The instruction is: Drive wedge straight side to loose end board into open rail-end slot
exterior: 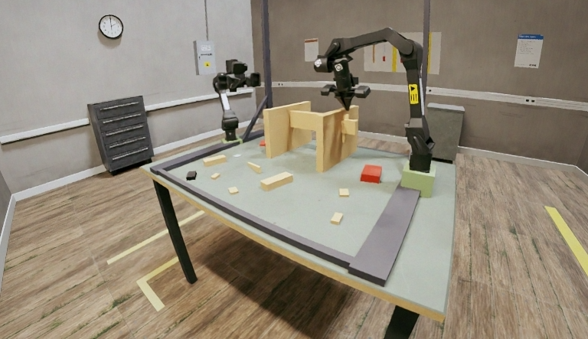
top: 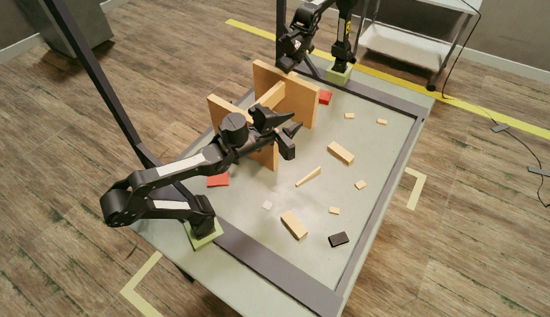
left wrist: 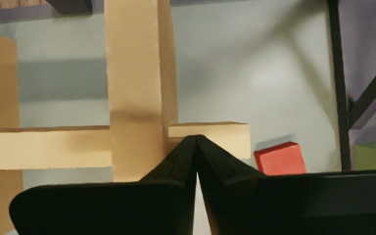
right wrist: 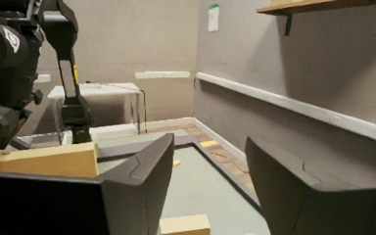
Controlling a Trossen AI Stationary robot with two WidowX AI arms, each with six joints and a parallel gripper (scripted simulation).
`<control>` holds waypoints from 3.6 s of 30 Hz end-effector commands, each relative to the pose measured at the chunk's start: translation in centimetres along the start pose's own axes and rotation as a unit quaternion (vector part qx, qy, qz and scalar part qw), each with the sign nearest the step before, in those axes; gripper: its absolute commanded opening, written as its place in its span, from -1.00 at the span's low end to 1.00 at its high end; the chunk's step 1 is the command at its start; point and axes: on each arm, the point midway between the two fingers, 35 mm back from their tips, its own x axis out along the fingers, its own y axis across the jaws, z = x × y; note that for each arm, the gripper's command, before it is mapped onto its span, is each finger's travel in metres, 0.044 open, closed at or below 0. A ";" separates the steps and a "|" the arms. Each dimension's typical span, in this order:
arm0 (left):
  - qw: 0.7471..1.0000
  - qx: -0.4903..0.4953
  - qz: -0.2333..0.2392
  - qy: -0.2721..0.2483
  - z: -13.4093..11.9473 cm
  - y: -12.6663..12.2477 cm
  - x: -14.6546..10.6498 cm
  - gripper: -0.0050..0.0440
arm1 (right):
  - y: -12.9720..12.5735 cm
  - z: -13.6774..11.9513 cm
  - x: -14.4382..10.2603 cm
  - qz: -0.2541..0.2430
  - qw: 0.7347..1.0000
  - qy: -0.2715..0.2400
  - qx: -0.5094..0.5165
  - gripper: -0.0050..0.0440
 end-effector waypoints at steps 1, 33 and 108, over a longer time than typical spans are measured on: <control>1.000 0.004 0.011 -0.004 0.1 -0.1 -0.5 -1.00 | 0.0 0.3 0.0 0.000 1.000 -0.004 -0.002 -0.01; 1.000 -0.003 -0.008 0.005 -0.9 -0.2 1.8 -1.00 | 0.0 0.3 0.0 0.000 1.000 -0.004 -0.002 -0.01; 1.000 0.005 0.015 -0.003 -0.3 0.2 0.0 -1.00 | 0.0 0.3 0.0 0.000 1.000 -0.004 -0.002 -0.01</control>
